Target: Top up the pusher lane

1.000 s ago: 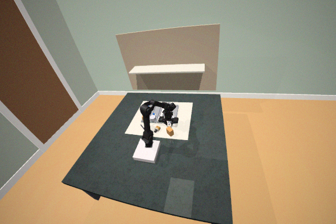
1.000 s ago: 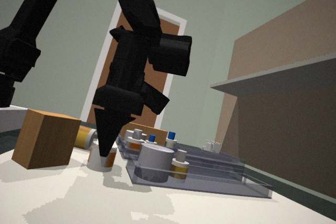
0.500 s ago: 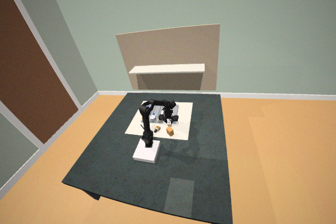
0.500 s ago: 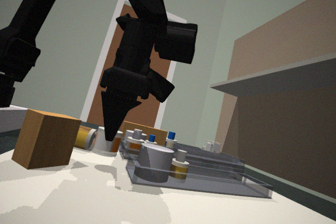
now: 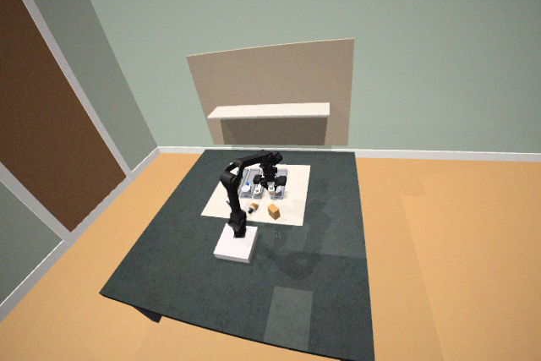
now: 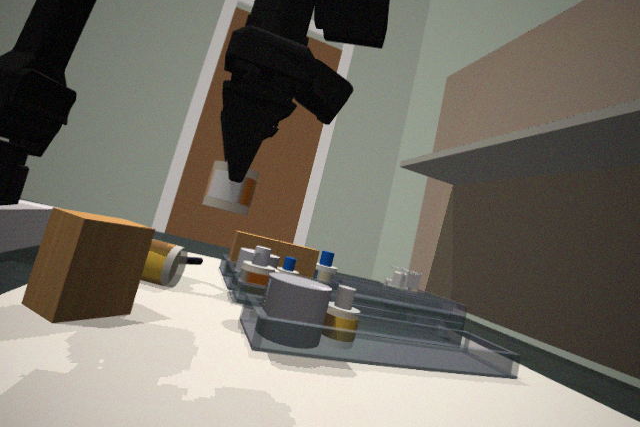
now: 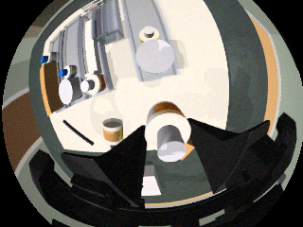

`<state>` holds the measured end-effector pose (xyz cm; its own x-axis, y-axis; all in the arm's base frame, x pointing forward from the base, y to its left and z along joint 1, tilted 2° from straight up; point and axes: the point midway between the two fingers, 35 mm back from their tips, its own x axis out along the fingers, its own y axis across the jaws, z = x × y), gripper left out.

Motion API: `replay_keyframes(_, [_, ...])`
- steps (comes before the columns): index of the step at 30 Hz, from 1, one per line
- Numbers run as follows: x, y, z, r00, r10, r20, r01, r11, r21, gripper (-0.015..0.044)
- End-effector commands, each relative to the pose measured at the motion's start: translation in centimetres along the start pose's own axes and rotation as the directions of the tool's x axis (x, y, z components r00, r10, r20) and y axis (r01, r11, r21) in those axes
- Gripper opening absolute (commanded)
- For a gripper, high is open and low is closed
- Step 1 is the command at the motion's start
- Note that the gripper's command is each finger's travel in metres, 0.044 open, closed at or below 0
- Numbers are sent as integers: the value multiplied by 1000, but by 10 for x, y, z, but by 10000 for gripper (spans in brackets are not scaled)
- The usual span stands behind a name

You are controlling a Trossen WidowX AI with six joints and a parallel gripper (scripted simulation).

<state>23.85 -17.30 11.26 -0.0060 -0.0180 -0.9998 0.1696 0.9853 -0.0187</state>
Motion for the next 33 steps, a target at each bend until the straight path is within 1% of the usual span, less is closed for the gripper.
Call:
replay_keyframes(1, [-4, 3, 0, 1000, 0, -6, -1, 1000, -6, 0])
replay_keyframes(13, [21, 61, 15, 1000, 6, -4, -6, 1000, -30, 0])
replay_keyframes(25, [46, 119, 15, 1000, 10, -5, -11, 999, -53, 0])
replay_keyframes(33, [51, 122, 15, 1000, 11, -5, -11, 998, -54, 0])
